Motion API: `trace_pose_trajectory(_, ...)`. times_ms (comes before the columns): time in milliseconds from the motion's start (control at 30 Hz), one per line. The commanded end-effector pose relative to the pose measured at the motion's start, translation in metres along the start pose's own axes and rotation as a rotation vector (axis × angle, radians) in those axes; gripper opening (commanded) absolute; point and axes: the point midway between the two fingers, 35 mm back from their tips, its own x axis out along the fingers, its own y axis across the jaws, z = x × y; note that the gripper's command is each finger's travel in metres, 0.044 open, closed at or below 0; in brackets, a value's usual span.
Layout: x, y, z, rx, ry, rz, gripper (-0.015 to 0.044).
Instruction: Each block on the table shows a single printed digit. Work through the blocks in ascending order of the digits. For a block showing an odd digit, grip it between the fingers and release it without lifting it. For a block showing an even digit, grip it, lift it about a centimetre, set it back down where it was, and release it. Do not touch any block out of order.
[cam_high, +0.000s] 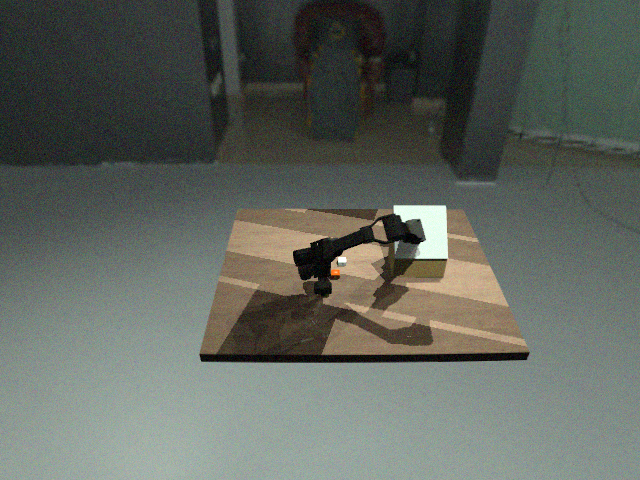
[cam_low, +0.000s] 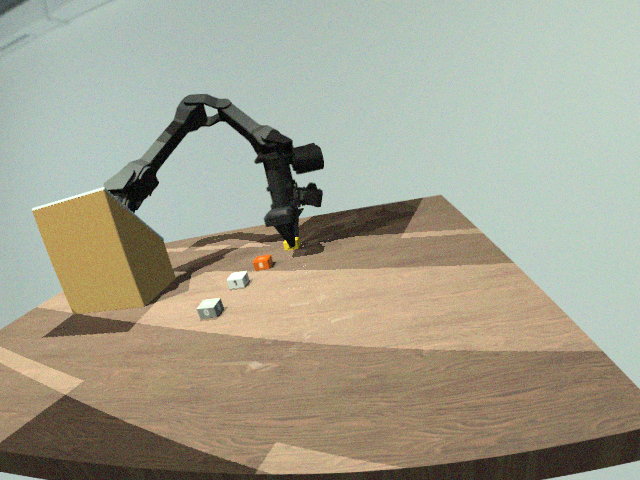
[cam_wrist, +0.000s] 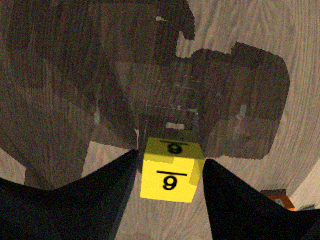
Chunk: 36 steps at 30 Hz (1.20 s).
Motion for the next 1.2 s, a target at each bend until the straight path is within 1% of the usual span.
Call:
trace_pose_trajectory(0,0.001,0.0,0.0,0.003,-0.001,-0.003,0.012)
trace_pose_trajectory(600,0.0,0.0,0.0,0.003,-0.001,-0.003,0.012)
trace_pose_trajectory(900,-0.013,0.0,0.0,0.003,-0.001,-0.004,0.012)
trace_pose_trajectory(1167,-0.014,0.0,0.0,0.003,-0.001,-0.004,0.012)
